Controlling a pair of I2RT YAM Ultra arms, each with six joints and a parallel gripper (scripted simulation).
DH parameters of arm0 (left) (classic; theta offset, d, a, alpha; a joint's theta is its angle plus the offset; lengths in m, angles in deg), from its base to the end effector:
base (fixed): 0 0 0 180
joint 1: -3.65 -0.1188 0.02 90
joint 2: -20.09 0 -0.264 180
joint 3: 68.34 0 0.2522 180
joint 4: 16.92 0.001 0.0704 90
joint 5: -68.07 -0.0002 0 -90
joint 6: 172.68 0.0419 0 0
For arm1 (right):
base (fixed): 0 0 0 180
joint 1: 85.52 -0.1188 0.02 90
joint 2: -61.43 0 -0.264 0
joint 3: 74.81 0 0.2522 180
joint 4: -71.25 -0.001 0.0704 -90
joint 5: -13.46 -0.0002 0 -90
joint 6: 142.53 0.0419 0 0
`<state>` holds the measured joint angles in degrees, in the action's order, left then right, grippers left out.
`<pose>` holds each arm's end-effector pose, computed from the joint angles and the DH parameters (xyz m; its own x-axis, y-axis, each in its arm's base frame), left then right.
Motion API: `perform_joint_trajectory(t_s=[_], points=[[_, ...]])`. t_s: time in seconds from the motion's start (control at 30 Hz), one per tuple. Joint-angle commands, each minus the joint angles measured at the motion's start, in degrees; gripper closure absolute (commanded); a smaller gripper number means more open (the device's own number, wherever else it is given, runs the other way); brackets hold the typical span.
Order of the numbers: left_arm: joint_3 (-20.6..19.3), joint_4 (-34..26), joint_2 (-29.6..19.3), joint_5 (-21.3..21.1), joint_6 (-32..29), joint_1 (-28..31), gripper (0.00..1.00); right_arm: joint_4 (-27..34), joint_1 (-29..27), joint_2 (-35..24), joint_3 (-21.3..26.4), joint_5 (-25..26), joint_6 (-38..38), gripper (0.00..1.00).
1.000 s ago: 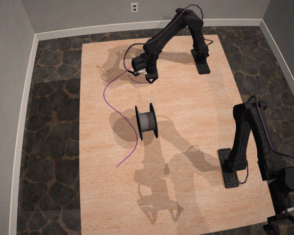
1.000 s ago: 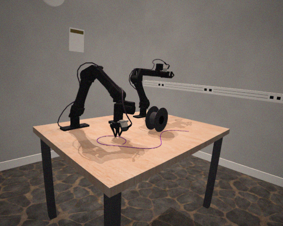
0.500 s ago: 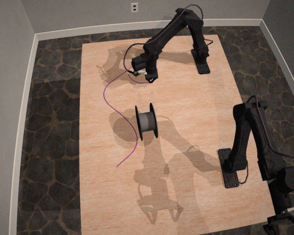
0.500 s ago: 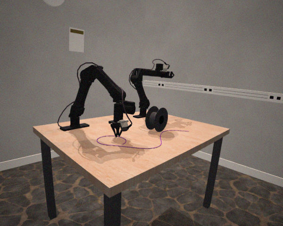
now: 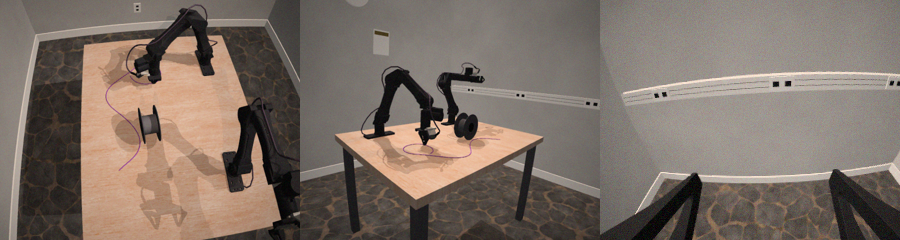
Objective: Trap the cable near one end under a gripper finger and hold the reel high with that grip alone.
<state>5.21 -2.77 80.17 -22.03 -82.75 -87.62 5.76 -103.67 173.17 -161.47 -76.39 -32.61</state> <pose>-0.0064 0.2458 0.4048 0.0015 -0.0118 -0.9999 -0.9998 -0.0204 -0.0012 0.3274 0.1085 0.1448 -0.9995 0.0309 0.0102 0.0309 0.9995 -0.0009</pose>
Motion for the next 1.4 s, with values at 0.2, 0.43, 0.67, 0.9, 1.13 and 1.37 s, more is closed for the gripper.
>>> perform_joint_trajectory(t_s=[0.2,0.43,0.67,0.9,1.13,1.37], points=[[-0.44,-0.77,0.06,0.44,0.35,0.16,0.00,0.32,-0.04,-0.58,0.57,-0.63,-0.02,1.00],[-0.44,-0.77,0.06,0.44,0.35,0.16,0.00,0.26,0.01,-1.18,1.11,-0.63,-0.06,1.00],[-0.44,-0.77,0.06,0.44,0.35,0.16,0.00,-1.96,0.09,-2.32,-1.75,-0.52,-0.12,1.00],[-0.44,-0.77,0.06,0.44,0.35,0.16,0.00,-4.11,0.13,-3.46,-2.82,-0.52,-0.14,1.00],[-0.44,-0.77,0.06,0.44,0.35,0.16,0.00,-7.23,0.17,-4.84,-4.54,-0.52,-0.18,1.00],[-0.44,-0.77,0.06,0.44,0.35,0.16,0.00,-7.93,0.21,-4.95,-3.98,-0.52,-0.22,1.00]])
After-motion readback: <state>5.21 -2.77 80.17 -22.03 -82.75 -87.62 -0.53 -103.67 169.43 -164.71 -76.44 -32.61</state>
